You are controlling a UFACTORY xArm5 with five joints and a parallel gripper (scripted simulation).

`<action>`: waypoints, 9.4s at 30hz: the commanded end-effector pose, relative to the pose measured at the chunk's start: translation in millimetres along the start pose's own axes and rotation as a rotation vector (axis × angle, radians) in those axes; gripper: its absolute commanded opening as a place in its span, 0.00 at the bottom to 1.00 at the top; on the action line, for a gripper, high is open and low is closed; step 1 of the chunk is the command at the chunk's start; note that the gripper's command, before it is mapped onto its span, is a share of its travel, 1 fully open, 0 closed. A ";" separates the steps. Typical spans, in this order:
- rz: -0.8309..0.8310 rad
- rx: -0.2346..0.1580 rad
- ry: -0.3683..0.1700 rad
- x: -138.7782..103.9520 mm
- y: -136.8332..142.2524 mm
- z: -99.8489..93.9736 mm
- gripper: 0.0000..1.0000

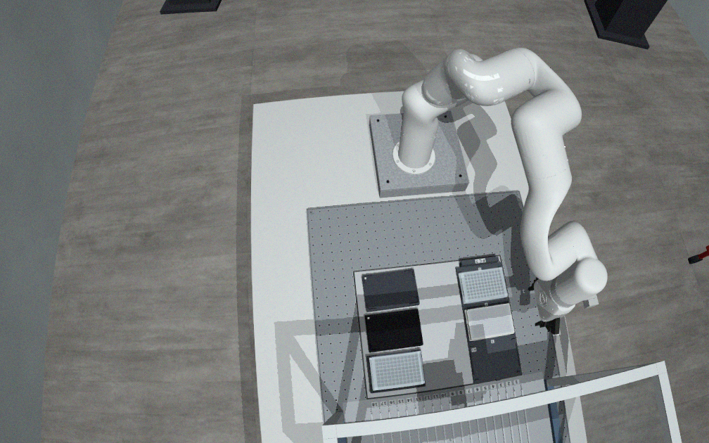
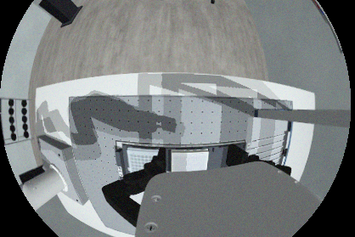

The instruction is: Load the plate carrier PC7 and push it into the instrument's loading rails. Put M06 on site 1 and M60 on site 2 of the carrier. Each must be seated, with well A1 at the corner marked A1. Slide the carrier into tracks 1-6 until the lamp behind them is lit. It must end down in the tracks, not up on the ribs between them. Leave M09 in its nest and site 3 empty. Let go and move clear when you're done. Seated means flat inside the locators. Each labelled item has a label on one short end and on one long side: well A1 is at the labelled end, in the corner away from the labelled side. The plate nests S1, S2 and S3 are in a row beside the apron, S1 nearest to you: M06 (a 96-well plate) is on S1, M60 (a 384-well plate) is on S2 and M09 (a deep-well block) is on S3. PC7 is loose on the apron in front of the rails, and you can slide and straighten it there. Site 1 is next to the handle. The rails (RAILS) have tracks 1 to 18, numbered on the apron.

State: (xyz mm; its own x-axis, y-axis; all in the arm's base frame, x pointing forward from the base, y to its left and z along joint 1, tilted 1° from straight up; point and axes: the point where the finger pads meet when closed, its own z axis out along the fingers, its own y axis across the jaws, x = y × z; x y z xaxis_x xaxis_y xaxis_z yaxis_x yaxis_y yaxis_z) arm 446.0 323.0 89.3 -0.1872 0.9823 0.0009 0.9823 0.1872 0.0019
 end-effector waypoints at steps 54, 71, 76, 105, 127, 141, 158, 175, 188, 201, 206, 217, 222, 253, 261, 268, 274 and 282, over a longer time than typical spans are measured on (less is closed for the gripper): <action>0.001 -0.002 0.001 5.2 2.3 58.4 1.00; 0.001 -0.002 0.001 5.0 2.4 83.5 1.00; 0.001 -0.002 0.001 4.9 2.5 91.8 1.00; 0.001 -0.002 0.001 4.8 2.5 104.1 1.00; 0.001 -0.002 0.001 4.7 2.6 113.4 1.00; 0.001 -0.002 0.001 1.2 2.6 113.4 1.00; 0.001 -0.002 0.001 -6.3 2.6 113.3 1.00; 0.001 -0.003 0.001 -13.9 2.6 113.2 1.00; 0.001 -0.003 0.001 -17.1 2.6 113.2 1.00; 0.001 -0.003 0.001 -17.1 2.6 113.2 1.00; 0.001 -0.003 0.001 -15.1 2.6 113.2 1.00; 0.001 -0.002 0.001 -9.1 2.6 113.3 1.00; 0.001 -0.002 0.001 -5.7 2.6 113.3 1.00; 0.001 -0.002 0.001 4.8 2.5 106.7 1.00; 0.001 -0.002 0.001 4.9 2.5 93.4 1.00; 0.001 -0.002 0.001 5.0 2.4 85.0 1.00; 0.001 -0.002 0.001 5.1 2.4 75.0 1.00; 0.001 -0.002 0.001 5.2 2.3 61.7 1.00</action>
State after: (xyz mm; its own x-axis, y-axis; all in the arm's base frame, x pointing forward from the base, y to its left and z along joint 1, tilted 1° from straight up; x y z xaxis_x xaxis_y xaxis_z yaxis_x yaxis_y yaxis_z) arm 446.3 327.7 18.9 -0.1861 0.9825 0.0002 0.9825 0.1861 0.0004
